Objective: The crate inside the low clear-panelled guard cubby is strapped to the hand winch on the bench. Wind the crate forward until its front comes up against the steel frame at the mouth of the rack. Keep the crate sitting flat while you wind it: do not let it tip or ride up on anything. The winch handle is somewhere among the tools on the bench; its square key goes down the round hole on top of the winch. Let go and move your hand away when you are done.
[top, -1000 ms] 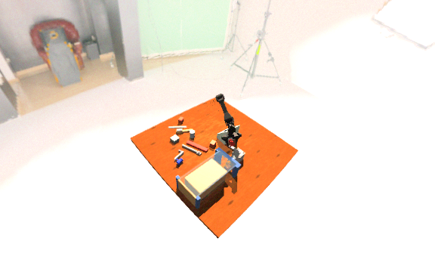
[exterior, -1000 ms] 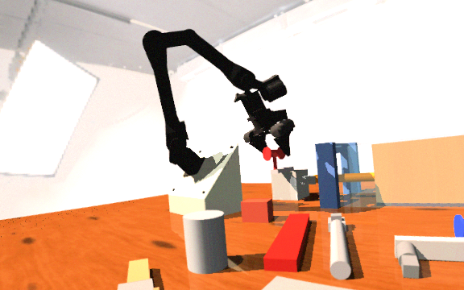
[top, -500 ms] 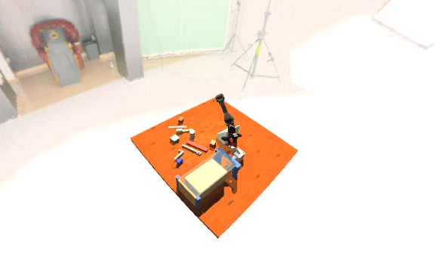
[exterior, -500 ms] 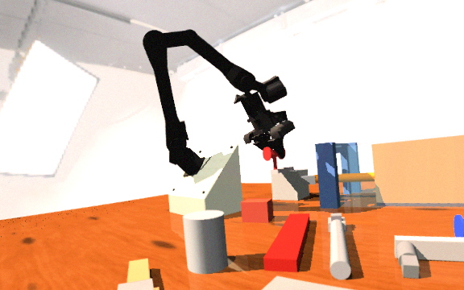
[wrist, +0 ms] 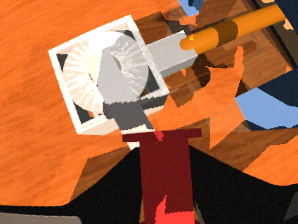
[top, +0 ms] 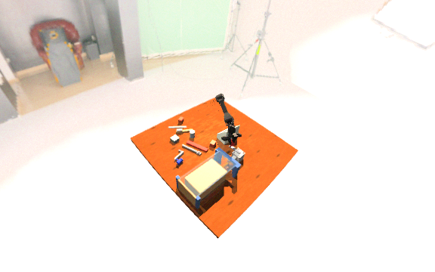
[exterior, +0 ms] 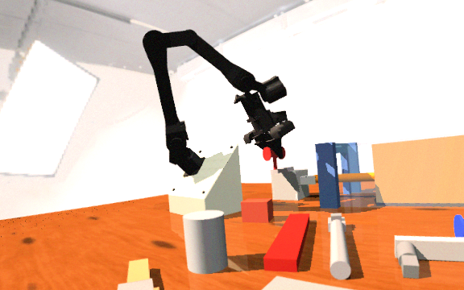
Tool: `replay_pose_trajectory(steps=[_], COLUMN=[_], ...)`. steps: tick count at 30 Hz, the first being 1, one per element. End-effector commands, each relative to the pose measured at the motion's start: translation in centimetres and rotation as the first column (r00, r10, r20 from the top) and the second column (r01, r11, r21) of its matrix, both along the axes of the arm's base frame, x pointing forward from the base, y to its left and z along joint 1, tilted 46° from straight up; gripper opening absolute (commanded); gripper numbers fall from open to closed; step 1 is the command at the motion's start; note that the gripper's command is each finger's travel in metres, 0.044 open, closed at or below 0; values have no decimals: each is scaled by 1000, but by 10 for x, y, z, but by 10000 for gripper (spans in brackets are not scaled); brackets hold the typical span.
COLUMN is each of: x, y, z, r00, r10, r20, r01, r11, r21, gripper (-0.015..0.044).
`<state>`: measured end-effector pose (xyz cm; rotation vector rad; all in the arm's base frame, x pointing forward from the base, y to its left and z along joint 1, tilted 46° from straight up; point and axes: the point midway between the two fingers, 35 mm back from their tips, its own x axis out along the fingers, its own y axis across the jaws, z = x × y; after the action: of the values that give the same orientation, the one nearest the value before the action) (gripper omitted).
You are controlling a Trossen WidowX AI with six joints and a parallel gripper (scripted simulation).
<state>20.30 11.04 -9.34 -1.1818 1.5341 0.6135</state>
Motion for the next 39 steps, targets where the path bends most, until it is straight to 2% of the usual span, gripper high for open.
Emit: replay_pose_trajectory(steps=[1,39], x=[0,32], y=[-3,-1], z=[-1,-9], r00=[1000,1000], r10=[3,3], r20=[-2,0], r01=[-3,-3], r11=[1000,1000], r21=[-6,-6], gripper=[0,0])
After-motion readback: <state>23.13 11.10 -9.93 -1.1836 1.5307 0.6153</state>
